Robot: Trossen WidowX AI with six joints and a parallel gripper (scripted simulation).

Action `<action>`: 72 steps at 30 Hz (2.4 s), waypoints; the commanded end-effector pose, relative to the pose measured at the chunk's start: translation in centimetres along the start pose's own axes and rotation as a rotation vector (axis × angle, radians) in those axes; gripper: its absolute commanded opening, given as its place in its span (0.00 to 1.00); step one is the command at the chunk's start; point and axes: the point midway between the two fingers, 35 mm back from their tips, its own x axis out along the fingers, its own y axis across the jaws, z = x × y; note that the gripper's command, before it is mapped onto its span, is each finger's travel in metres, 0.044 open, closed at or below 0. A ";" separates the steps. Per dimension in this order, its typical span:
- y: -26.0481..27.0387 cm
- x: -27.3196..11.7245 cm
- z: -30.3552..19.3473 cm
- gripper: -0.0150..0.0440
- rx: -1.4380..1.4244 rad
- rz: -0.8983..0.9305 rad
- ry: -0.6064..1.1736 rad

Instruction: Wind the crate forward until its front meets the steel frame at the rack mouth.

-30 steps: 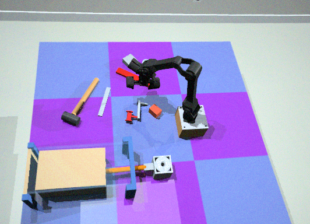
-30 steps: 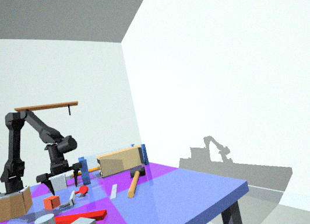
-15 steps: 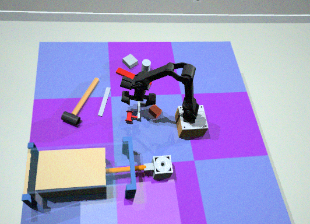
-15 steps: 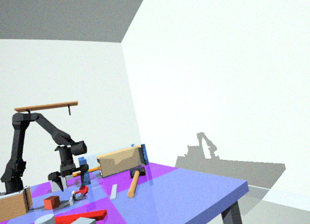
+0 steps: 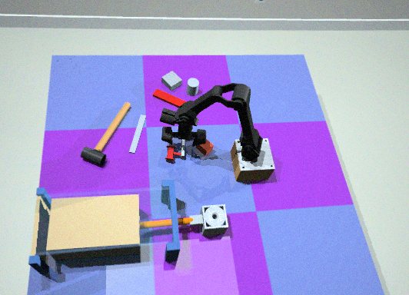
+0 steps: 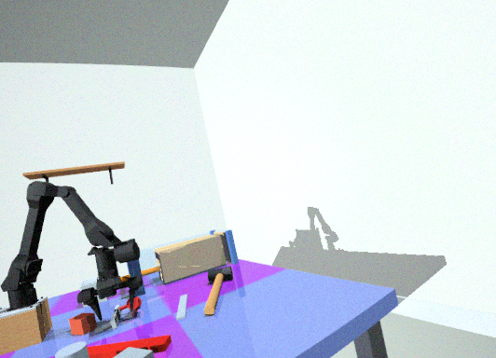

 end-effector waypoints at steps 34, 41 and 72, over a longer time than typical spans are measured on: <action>-0.1 0.8 0.0 0.64 0.000 -0.003 0.001; -0.1 0.8 0.0 0.56 0.000 -0.003 0.001; 0.6 -1.7 0.2 0.25 0.000 -0.002 0.001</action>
